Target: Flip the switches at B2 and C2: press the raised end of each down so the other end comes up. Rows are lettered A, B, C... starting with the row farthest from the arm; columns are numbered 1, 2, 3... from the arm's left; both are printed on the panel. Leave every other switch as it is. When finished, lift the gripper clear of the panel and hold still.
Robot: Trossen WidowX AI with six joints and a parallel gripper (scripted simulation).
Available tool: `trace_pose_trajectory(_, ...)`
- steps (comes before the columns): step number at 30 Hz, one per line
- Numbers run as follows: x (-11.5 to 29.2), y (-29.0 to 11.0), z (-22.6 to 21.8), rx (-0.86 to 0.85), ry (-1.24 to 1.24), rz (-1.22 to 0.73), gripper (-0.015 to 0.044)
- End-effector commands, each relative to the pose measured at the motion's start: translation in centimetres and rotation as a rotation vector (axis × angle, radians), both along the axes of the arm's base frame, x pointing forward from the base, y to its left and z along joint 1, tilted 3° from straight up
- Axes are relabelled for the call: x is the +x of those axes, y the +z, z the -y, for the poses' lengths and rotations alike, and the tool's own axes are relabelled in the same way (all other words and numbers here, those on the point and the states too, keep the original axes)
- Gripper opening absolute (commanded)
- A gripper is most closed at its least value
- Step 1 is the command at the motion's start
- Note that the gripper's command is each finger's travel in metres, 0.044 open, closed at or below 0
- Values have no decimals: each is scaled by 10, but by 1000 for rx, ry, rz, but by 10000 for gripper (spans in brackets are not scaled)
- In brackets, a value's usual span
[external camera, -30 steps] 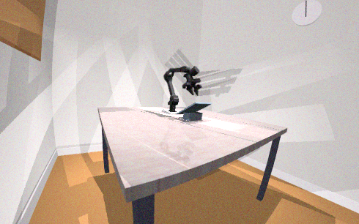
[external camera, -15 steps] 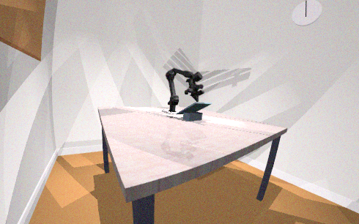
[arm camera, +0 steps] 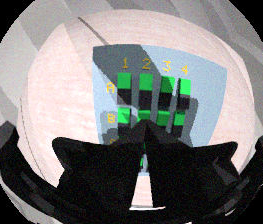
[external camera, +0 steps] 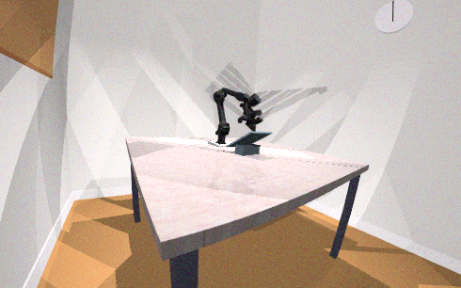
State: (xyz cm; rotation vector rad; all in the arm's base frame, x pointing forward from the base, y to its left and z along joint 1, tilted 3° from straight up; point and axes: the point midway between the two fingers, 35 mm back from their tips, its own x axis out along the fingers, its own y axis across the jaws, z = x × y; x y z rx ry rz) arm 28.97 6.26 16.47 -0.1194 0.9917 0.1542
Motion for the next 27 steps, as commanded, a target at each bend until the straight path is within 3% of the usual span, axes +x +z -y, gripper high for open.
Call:
trace_pose_trajectory(1,2,-8,0,-3,4,-10,0)
trace_pose_trajectory(27,7,-15,-1,-3,4,-10,0)
